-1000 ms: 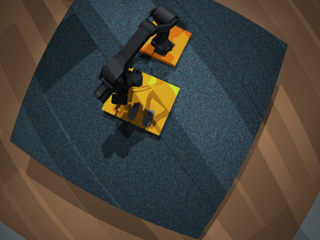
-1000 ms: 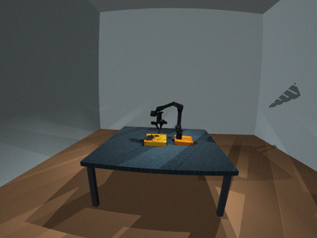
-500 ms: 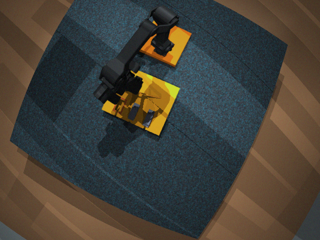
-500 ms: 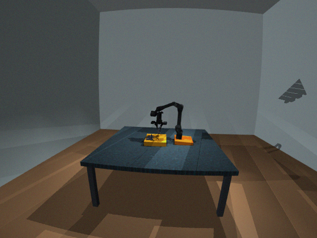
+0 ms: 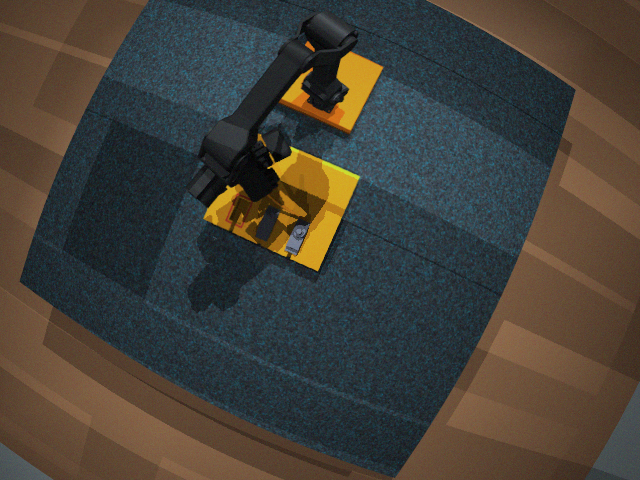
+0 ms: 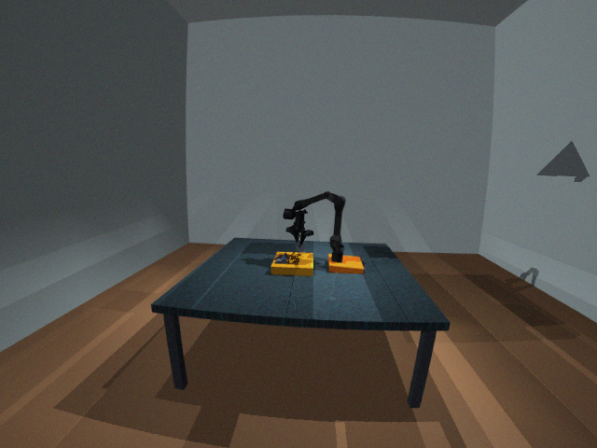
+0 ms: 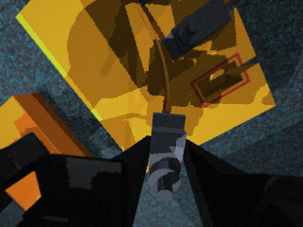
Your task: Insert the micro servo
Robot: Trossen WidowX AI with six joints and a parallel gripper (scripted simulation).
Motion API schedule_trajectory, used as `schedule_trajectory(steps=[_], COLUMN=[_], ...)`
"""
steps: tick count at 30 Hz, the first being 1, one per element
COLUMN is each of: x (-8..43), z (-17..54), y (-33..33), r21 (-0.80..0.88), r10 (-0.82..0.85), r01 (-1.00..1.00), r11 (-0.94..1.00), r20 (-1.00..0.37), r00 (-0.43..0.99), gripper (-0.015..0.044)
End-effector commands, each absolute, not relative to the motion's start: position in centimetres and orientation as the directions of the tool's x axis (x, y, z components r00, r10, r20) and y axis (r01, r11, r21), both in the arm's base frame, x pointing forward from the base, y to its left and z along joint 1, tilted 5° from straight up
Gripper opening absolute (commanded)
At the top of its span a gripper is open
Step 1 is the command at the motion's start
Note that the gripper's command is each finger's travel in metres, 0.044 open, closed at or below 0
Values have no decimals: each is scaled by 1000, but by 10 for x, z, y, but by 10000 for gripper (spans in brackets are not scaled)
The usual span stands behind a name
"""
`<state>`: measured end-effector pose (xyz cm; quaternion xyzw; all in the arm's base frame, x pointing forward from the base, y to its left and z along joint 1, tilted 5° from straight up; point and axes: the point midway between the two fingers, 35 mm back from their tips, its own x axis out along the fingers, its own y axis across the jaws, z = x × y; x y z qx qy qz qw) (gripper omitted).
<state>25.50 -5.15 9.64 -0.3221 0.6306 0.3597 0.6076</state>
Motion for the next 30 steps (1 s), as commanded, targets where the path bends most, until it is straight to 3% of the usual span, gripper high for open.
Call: schedule_trajectory(steps=[1,12,23,30], x=[255,255,255,257], z=[96,96,96,96], y=[-51,-51,-51,-51], r21=[63,56,41,40], r10=[35,35,35,35], r01=[-765,-472,-119,-96], r11=[641,880,992,995], r20=[-998,-998,-998,-998], r00=[-53,-53,-53,-53], gripper=[0,0,0,0])
